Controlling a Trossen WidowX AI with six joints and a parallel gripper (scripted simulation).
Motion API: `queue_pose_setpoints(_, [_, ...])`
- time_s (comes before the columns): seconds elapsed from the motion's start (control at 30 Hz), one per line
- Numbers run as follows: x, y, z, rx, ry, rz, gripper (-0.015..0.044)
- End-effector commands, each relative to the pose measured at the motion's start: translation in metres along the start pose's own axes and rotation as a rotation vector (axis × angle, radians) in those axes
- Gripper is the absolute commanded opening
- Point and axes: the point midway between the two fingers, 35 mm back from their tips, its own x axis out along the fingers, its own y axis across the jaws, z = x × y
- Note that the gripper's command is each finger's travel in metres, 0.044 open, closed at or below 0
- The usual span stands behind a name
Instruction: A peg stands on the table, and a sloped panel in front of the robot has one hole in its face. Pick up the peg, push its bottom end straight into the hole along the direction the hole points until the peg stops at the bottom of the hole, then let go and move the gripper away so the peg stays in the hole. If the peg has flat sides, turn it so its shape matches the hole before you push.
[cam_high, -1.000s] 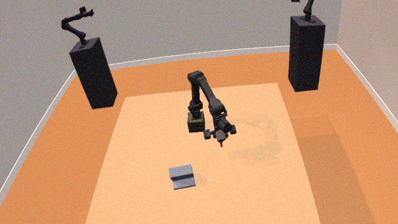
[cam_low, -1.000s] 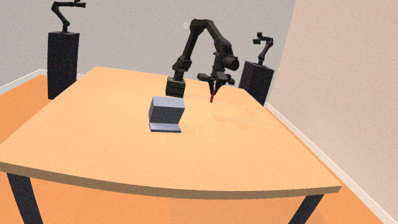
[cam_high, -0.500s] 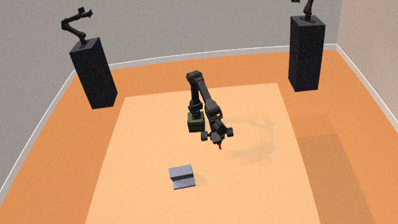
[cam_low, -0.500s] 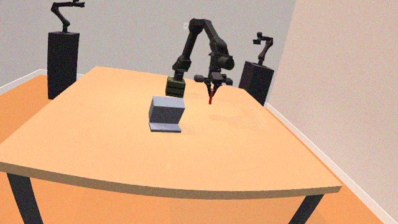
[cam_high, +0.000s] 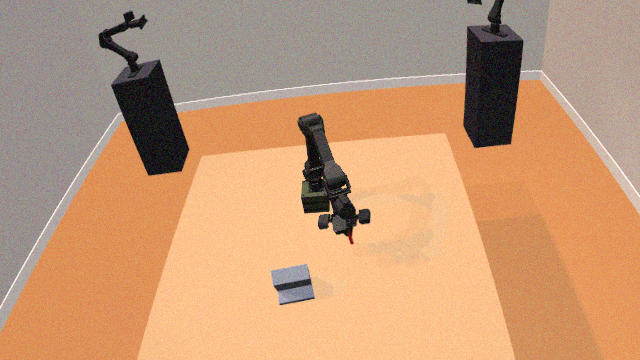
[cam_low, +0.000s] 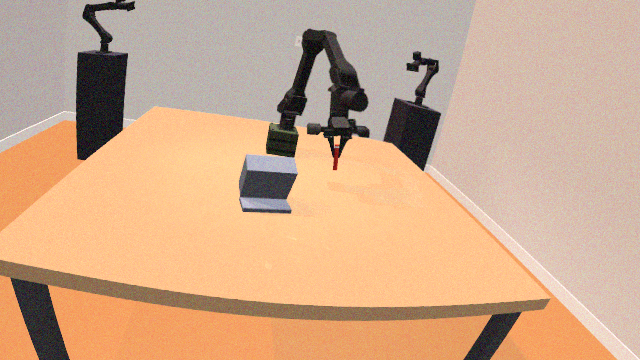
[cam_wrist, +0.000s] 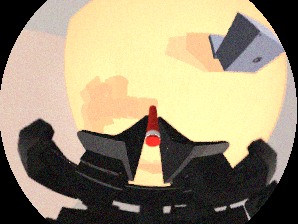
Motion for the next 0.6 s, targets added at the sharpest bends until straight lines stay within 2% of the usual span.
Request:
queue_pose_setpoints(0.0, [0.003, -0.005, 0.001, 0.036, -0.005, 0.017, 0.0])
queue_pose_setpoints(0.57, [0.006, -0.023, 0.013, 0.16, -0.055, 0.084, 0.0])
